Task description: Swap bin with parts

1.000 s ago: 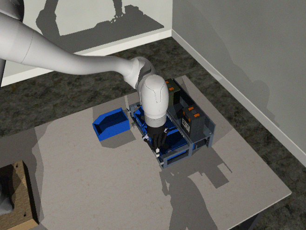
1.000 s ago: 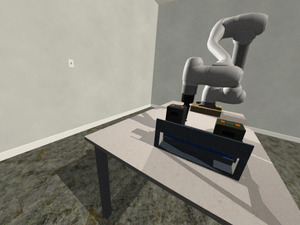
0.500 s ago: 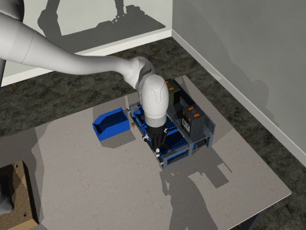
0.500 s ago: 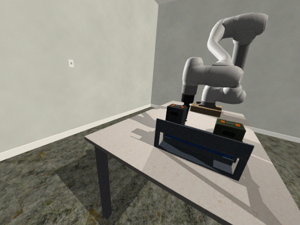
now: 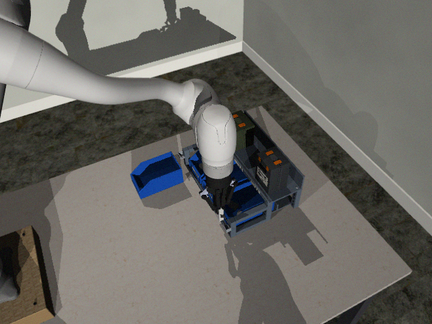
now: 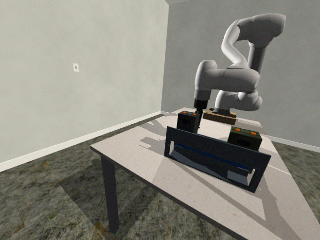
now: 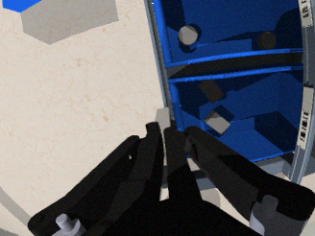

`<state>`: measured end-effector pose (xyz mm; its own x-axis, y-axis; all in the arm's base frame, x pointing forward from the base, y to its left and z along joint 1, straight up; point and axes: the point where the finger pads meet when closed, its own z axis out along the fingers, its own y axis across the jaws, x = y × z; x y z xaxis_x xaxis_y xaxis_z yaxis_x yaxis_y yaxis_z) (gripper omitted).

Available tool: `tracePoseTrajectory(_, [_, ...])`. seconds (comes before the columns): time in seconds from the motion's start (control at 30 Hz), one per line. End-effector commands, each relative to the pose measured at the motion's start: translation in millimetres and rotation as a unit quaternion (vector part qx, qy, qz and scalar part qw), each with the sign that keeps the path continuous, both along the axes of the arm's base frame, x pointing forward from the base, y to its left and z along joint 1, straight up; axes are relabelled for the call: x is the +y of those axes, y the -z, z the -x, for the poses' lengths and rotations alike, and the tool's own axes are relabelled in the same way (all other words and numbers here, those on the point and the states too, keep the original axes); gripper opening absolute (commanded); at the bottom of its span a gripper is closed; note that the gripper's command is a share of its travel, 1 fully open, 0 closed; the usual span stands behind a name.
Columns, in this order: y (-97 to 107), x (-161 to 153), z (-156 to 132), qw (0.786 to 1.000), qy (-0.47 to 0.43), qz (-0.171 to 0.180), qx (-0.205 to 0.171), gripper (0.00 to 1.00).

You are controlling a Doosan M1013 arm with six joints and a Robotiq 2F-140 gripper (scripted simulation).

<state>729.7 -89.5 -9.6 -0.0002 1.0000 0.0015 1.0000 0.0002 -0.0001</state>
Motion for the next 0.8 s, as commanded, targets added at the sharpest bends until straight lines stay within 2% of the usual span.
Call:
tracePoseTrajectory(0.0, [-3,0,3,1.000,0.000,0.000,0.000,0.10])
tracePoseTrajectory(0.67, [-16,0,15,1.000,0.000,0.000,0.000,0.10])
tracePoseTrajectory(0.77, [-27,0,15,1.000,0.000,0.000,0.000,0.10])
